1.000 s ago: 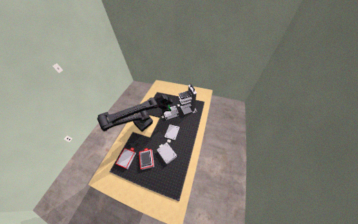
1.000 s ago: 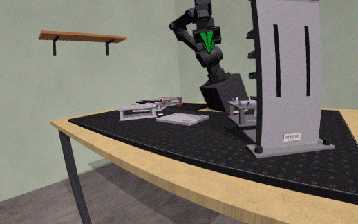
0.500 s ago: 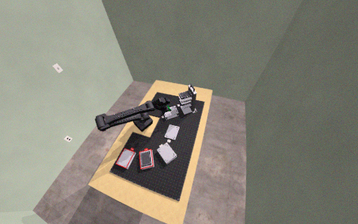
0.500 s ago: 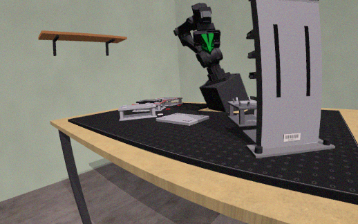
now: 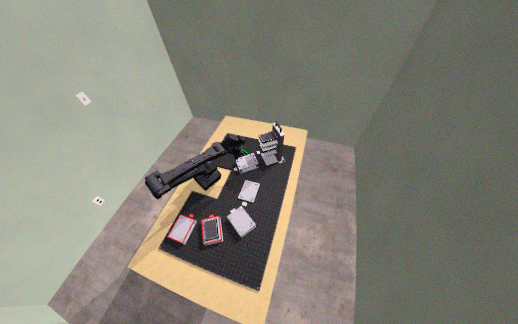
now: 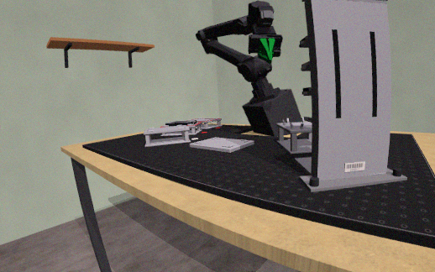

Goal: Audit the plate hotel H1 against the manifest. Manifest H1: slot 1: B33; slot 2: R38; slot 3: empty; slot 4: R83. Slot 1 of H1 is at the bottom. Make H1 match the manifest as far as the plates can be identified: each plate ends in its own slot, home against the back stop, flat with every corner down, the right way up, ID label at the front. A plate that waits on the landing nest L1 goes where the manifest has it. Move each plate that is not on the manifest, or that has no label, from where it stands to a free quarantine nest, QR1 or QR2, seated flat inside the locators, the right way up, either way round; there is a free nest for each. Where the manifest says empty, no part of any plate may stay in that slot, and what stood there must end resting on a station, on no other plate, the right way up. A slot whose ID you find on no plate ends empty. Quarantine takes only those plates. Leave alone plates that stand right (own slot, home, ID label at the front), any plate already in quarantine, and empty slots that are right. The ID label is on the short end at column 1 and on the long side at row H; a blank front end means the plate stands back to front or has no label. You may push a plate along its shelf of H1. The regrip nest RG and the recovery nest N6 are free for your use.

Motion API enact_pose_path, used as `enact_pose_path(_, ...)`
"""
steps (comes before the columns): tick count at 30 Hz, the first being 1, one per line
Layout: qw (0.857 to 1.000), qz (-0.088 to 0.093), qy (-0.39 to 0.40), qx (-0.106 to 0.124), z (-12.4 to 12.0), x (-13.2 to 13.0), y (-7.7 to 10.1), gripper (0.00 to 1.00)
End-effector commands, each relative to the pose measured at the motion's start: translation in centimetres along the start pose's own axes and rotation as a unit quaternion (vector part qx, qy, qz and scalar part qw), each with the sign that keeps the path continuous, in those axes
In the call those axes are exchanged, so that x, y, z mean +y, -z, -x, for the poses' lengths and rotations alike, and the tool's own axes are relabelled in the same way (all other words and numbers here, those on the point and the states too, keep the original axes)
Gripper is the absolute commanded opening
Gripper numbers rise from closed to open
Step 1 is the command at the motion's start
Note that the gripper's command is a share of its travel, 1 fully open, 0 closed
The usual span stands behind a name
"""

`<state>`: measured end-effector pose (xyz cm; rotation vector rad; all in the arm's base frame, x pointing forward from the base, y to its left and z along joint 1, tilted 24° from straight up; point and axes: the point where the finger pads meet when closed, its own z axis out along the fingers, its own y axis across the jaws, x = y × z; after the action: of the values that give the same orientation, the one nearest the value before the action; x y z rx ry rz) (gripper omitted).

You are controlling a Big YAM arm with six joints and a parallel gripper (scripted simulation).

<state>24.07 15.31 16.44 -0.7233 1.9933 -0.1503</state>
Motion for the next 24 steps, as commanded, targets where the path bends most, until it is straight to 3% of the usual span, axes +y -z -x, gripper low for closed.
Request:
enact_pose_path(1,0.999,0.007,-0.035,-0.029,3.3,0.7,0.6,0.00)
enact_pose_path(9,0.999,0.009,-0.035,-0.026,3.2,3.0,0.5,0.00)
enact_pose_path(11,0.999,0.010,-0.041,-0.032,4.2,3.6,0.7,0.00)
enact_pose_path(14,0.999,0.010,-0.036,-0.024,3.2,4.8,0.4,0.00)
enact_pose_path(20,0.998,0.013,-0.044,-0.031,4.4,6.2,0.6,0.00)
enact_pose_path(21,1.000,0.009,-0.023,-0.010,1.2,6.8,-0.1,0.00)
enact_pose_path(22,1.000,0.009,-0.023,-0.010,1.2,7.1,-0.1,0.00)
enact_pose_path(24,0.999,0.013,-0.041,-0.026,3.9,7.7,0.4,0.00)
